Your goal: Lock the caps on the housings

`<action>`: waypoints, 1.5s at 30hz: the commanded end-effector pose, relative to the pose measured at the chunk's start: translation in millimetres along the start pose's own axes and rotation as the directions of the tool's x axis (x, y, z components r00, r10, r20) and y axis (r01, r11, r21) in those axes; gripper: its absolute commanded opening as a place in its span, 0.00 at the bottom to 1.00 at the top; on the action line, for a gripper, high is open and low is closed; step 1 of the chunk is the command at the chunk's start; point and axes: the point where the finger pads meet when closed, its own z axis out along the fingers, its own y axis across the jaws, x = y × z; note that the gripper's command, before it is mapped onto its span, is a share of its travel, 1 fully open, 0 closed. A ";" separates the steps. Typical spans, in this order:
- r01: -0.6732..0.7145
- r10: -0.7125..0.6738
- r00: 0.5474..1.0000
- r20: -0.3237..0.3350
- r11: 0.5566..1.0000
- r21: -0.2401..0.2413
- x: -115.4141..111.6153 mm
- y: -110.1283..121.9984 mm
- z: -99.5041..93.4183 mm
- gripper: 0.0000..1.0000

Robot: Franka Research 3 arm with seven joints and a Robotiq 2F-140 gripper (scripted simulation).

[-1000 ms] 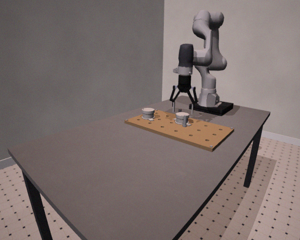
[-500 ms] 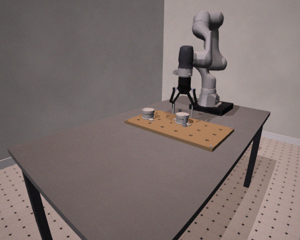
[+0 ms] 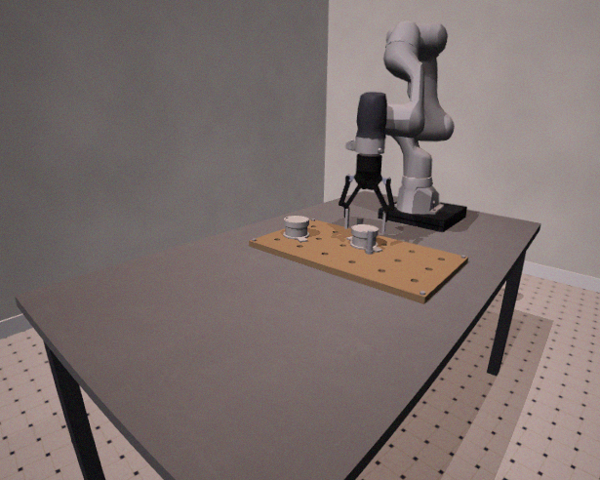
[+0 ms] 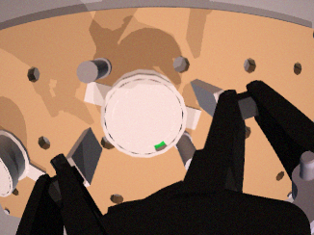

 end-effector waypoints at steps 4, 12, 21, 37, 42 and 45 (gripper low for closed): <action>0.003 -0.003 1.000 0.002 1.000 -0.001 0.1 -0.7 0.8 0.78; 0.003 -0.003 1.000 0.002 1.000 -0.001 0.1 -0.7 0.8 0.78; 0.003 -0.003 1.000 0.002 1.000 -0.001 0.1 -0.7 0.8 0.78; 0.003 -0.003 1.000 0.002 1.000 -0.001 0.1 -0.7 0.8 0.78; 0.003 -0.003 1.000 0.002 1.000 -0.001 0.1 -0.7 0.8 0.10; 0.003 -0.003 1.000 0.002 1.000 -0.001 0.1 -0.7 0.8 0.10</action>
